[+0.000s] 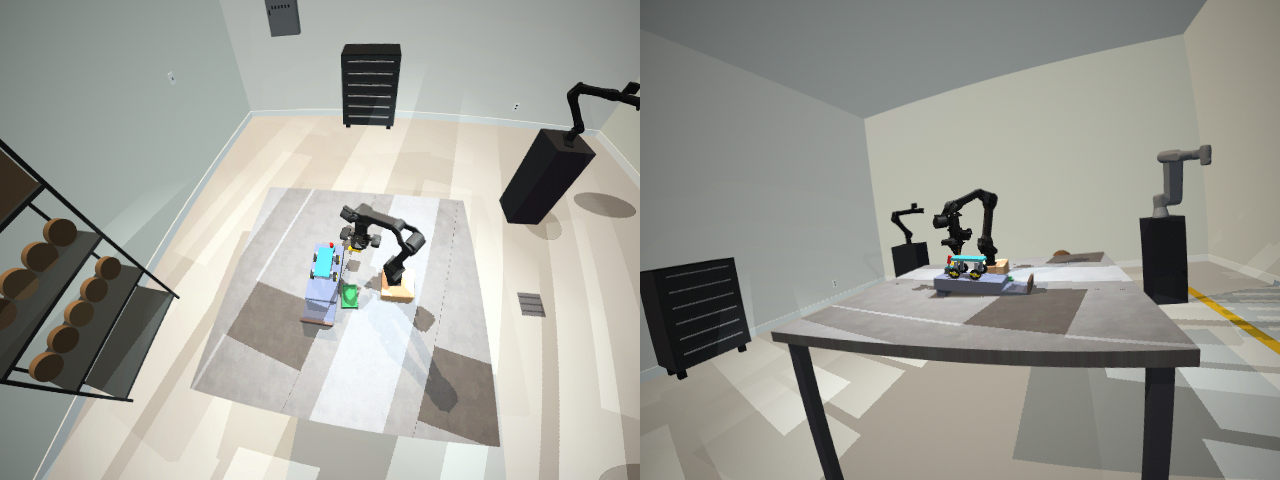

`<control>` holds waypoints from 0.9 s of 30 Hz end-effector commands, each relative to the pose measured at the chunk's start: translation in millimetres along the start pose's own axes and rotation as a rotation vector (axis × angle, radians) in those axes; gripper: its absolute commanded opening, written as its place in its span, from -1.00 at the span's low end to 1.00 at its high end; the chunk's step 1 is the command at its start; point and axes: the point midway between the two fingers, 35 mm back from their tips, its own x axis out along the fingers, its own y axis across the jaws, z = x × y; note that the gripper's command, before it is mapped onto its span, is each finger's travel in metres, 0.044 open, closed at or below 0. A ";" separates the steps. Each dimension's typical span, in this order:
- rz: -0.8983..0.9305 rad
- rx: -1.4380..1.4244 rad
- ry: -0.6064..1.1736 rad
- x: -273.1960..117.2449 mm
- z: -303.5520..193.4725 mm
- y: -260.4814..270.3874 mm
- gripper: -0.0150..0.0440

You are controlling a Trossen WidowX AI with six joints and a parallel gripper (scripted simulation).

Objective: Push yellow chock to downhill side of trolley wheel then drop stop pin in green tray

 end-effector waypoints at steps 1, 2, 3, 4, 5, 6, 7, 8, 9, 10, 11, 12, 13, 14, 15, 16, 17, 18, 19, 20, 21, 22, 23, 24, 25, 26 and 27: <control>-0.003 -0.006 0.004 -13.6 -0.8 -0.2 -0.49; -0.002 -0.006 0.004 -17.4 -0.9 -0.3 -0.49; -0.002 -0.006 0.004 -20.9 -1.1 -0.3 -0.49; -0.002 -0.006 0.004 -24.8 -1.3 -0.4 -0.49; -0.002 -0.006 0.004 -28.3 -1.4 -0.5 -0.49; -0.002 -0.006 0.004 -32.0 -1.6 -0.5 -0.49; -0.002 -0.006 0.004 -35.2 -1.8 -0.5 -0.49; -0.002 -0.006 0.004 -37.2 -1.9 -0.5 -0.49; -0.002 -0.006 0.004 -37.8 -1.9 -0.5 -0.49; -0.002 -0.006 0.004 -37.8 -1.9 -0.5 -0.49; -0.002 -0.006 0.004 -37.8 -1.9 -0.5 -0.49; -0.002 -0.006 0.004 -37.8 -1.9 -0.5 -0.49; -0.002 -0.006 0.004 -37.8 -1.9 -0.5 -0.49; -0.002 -0.001 0.004 -37.8 -1.9 -0.5 -0.49; -0.003 0.016 0.004 -37.8 -1.9 -0.5 -0.49; -0.003 0.037 0.004 -37.8 -1.9 -0.5 -0.49; -0.003 0.069 0.004 -37.8 -1.9 -0.5 -0.49; -0.003 0.103 0.004 -37.8 -1.9 -0.5 -0.49; -0.003 0.137 0.004 -37.8 -2.0 -0.5 -0.49; -0.003 0.171 0.004 -37.8 -2.0 -0.5 -0.49; -0.004 0.206 0.003 -37.8 -2.0 -0.5 -0.49; -0.004 0.240 0.003 -37.8 -2.0 -0.5 -0.49; -0.004 0.273 0.003 -37.8 -2.0 -0.5 -0.49; -0.004 0.307 0.003 -37.8 -2.0 -0.5 -0.49; -0.004 0.341 0.003 -37.8 -2.0 -0.5 -0.49; -0.004 0.376 0.003 -37.8 -2.0 -0.5 -0.49; -0.004 0.411 0.002 -37.8 -2.0 -0.5 -0.49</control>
